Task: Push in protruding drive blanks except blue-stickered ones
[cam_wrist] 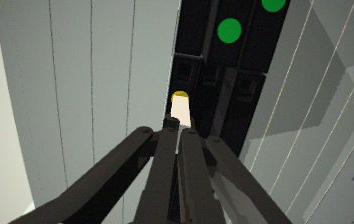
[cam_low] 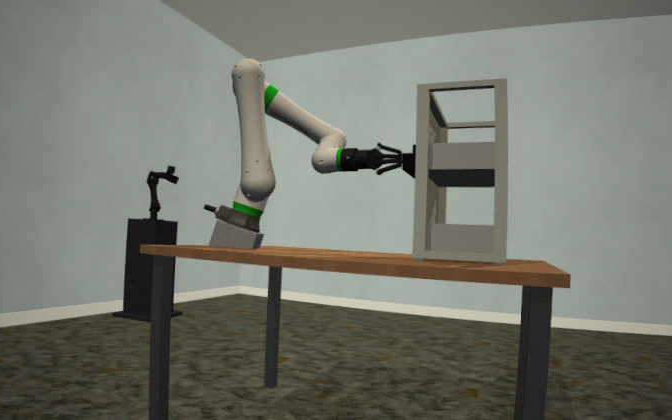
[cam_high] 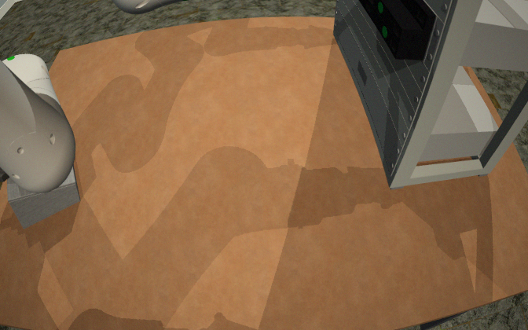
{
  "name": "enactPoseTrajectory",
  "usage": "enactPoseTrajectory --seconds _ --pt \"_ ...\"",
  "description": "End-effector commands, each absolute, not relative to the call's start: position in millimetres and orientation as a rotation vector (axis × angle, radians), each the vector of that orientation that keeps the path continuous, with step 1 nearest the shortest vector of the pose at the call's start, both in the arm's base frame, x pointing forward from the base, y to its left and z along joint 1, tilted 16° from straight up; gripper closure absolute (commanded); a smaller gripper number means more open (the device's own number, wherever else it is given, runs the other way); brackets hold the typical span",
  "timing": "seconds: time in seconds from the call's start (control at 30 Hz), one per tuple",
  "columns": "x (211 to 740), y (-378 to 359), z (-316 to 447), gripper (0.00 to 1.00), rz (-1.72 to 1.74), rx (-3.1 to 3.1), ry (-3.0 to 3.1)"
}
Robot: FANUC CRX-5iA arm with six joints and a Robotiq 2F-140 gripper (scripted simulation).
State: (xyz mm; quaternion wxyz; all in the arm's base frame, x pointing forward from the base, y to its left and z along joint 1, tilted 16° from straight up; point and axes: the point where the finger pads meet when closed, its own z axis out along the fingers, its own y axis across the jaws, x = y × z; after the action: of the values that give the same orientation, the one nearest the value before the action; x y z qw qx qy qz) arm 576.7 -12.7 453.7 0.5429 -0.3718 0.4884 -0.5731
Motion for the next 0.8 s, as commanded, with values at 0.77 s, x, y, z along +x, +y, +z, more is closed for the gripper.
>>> enactPoseTrajectory --seconds 0.77 --pt "580.2 -13.2 455.3 1.00 -1.361 -0.882 1.159"
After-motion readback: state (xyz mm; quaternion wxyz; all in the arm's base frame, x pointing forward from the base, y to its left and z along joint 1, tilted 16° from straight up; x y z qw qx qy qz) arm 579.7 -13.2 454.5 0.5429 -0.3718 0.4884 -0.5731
